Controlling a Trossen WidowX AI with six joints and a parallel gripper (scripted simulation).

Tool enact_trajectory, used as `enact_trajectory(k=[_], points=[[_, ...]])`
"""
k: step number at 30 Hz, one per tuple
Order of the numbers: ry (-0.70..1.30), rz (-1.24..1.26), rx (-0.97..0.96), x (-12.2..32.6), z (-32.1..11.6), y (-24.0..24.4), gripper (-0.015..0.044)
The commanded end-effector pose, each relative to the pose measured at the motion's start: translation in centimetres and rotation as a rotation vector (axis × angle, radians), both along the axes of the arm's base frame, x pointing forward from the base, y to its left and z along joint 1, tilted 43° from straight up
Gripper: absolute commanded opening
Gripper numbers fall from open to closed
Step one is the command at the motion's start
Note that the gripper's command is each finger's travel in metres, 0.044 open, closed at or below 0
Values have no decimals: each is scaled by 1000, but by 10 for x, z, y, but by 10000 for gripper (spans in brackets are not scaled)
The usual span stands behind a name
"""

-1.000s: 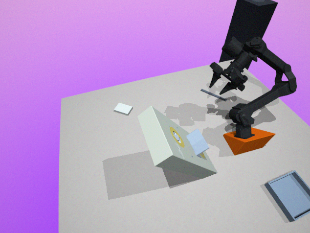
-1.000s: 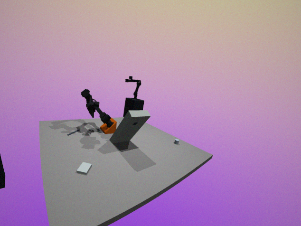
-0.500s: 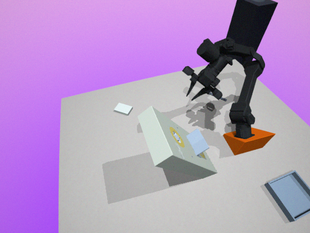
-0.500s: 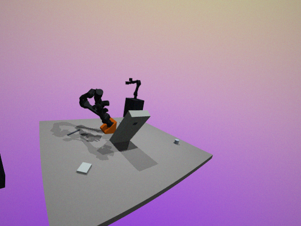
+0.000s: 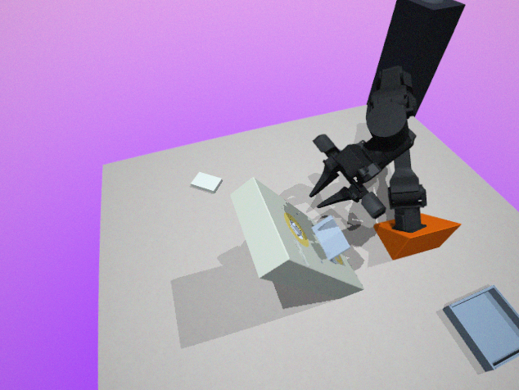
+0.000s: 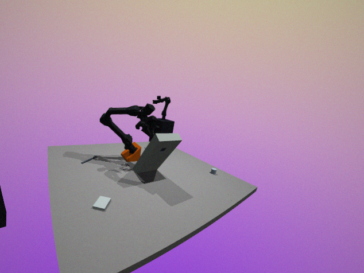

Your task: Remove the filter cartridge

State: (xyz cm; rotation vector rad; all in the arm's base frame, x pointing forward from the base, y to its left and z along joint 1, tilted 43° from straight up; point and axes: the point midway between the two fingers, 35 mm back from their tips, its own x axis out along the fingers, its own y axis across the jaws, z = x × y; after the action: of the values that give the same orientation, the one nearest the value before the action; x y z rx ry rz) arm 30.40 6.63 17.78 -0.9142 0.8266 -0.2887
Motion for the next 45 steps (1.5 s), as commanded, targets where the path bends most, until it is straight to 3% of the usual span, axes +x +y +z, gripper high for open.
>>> enact_trajectory(k=[1, 45], points=[[-97, -12, 41, 5, -17, 31, 117], [-101, -12, 41, 44, -41, 2, 117]])
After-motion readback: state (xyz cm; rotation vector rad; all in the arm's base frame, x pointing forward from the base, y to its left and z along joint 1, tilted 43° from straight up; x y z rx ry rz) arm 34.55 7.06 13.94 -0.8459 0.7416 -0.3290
